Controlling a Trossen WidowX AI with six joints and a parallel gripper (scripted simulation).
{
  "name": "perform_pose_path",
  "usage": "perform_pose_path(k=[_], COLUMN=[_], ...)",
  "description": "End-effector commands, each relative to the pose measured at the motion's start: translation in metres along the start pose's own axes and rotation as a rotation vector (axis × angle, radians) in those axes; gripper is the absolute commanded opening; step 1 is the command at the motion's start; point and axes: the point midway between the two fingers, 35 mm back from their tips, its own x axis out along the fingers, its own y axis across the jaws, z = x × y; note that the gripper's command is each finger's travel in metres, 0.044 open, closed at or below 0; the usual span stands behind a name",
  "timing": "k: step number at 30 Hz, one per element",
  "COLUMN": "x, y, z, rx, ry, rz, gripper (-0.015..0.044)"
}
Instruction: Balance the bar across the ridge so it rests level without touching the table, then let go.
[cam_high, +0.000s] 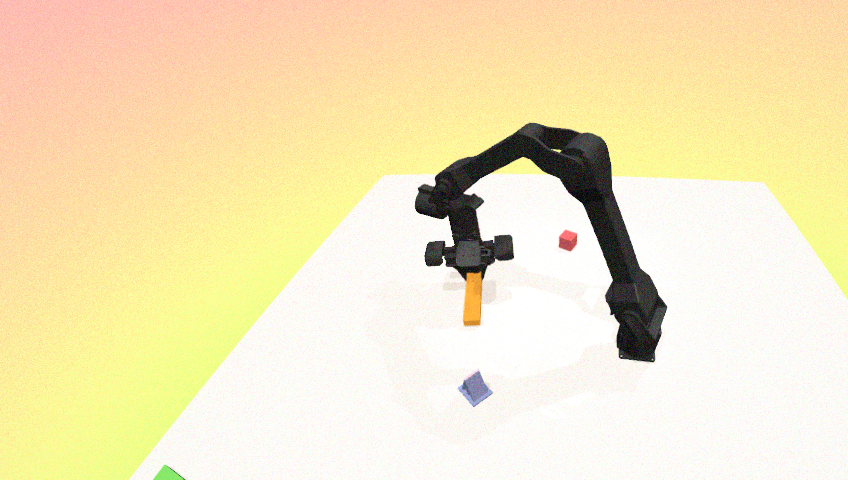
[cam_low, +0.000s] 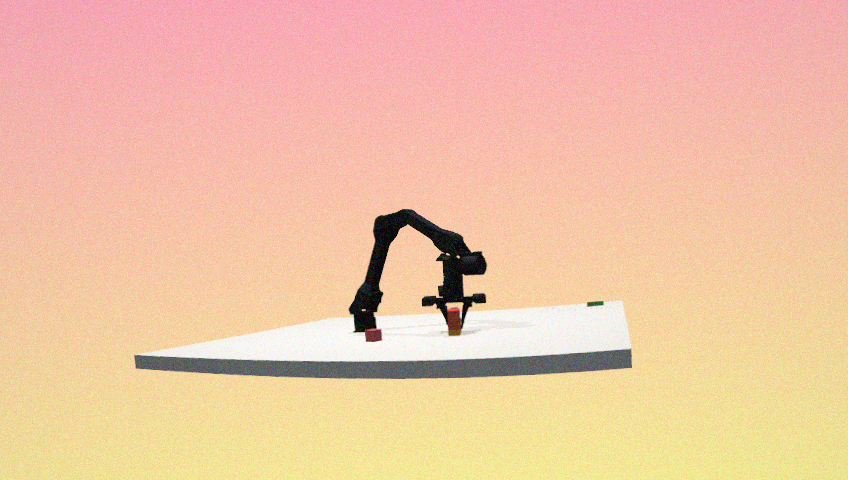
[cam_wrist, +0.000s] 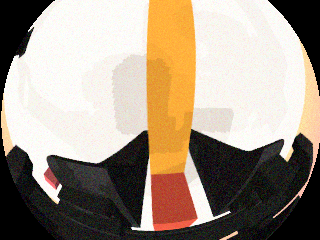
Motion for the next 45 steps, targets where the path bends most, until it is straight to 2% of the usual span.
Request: perform_pose_path(k=[1, 34, 45], x=[-0.012, -0.097, -0.102], y=[-0.004, -0.001, -0.009], z=[-0.002, 0.0, 0.02], rx=[0.001, 0.006, -0.039], ry=[0.008, 0.007, 0.005], rz=[-0.013, -0.016, -0.016], gripper=[0.0, 0.0, 0.0])
